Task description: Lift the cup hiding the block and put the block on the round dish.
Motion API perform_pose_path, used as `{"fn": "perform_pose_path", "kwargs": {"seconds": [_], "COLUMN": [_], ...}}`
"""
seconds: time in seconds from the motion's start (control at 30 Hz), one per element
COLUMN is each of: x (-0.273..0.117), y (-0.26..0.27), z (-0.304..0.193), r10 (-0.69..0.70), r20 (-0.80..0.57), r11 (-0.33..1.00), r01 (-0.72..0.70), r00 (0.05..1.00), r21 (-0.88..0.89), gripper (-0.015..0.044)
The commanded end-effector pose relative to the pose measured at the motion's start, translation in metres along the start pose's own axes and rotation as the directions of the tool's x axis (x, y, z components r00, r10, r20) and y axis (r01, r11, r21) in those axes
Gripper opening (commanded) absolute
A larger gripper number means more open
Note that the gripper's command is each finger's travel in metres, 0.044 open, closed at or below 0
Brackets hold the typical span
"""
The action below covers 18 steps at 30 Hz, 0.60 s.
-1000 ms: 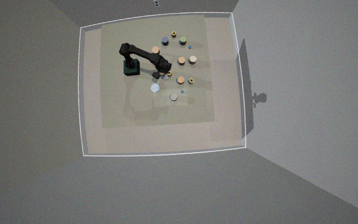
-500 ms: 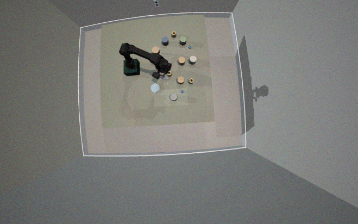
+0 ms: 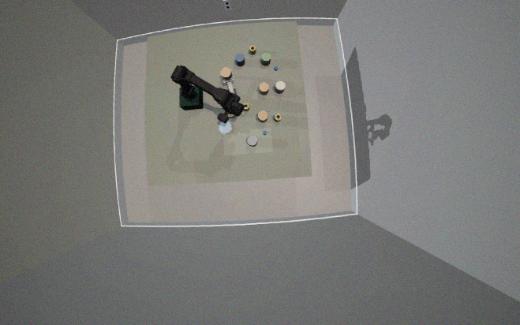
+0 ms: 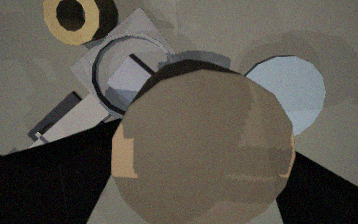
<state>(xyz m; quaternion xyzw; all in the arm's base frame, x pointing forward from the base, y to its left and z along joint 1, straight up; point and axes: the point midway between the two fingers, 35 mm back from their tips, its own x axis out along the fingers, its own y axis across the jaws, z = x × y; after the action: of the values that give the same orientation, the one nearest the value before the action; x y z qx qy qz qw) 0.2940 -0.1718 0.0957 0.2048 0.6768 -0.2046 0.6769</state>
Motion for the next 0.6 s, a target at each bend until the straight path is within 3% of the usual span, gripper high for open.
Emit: {"fn": "perform_pose_path", "kwargs": {"seconds": [0.0, 0.57], "x": [0.002, 0.028], "y": [-0.030, -0.136], "z": [-0.003, -0.041], "r10": [0.000, -0.008], "r20": [0.018, 0.023], "r11": [1.000, 1.000], "r01": [0.000, 0.008], "r00": [1.000, 1.000], "r21": [-0.003, -0.001], "gripper": [0.0000, 0.0000]}}
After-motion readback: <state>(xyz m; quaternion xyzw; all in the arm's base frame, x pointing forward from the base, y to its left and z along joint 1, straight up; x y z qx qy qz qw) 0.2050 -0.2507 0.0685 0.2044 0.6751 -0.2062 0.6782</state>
